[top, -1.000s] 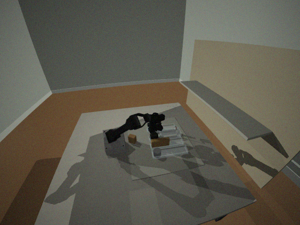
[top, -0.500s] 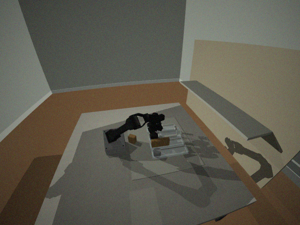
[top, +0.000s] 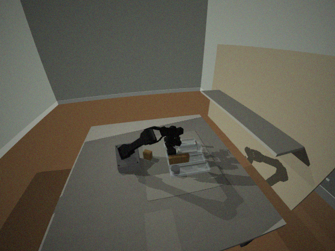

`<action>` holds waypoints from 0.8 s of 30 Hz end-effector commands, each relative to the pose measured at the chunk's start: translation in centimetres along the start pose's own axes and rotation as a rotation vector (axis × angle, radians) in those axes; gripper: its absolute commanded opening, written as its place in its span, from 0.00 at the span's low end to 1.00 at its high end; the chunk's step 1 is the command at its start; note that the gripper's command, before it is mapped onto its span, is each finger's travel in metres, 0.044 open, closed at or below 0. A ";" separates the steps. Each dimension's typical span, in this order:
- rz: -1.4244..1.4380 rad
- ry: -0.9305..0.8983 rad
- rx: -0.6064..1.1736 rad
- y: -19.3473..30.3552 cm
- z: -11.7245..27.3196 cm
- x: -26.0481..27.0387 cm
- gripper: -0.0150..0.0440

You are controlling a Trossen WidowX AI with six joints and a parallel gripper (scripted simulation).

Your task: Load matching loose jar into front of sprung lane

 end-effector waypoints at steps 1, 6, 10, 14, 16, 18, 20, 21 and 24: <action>-0.012 0.007 -0.009 -0.2 0.0 -0.2 0.25; -0.012 0.007 -0.009 -0.1 0.0 -0.2 0.25; -0.011 0.007 -0.009 0.0 -0.1 -0.2 0.25; -0.011 0.007 -0.009 0.1 -0.1 -0.2 0.25; -0.011 0.007 -0.009 0.1 -0.1 -0.1 0.25; -0.011 0.007 -0.009 0.1 -0.1 -0.1 0.25; -0.011 0.007 -0.009 0.2 -0.1 -0.1 0.25; -0.011 0.007 -0.009 0.2 0.0 -0.1 0.25; -0.011 0.006 -0.009 0.4 0.0 0.0 0.25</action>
Point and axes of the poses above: the point midway between the two fingers, 35 mm back from their tips, its own z axis back along the fingers, its own x axis across the jaws, y = z × x, the point moved 4 cm from there along z, back along the fingers, and after that the axes turned 1 degree about z, right-handed, at the moved point
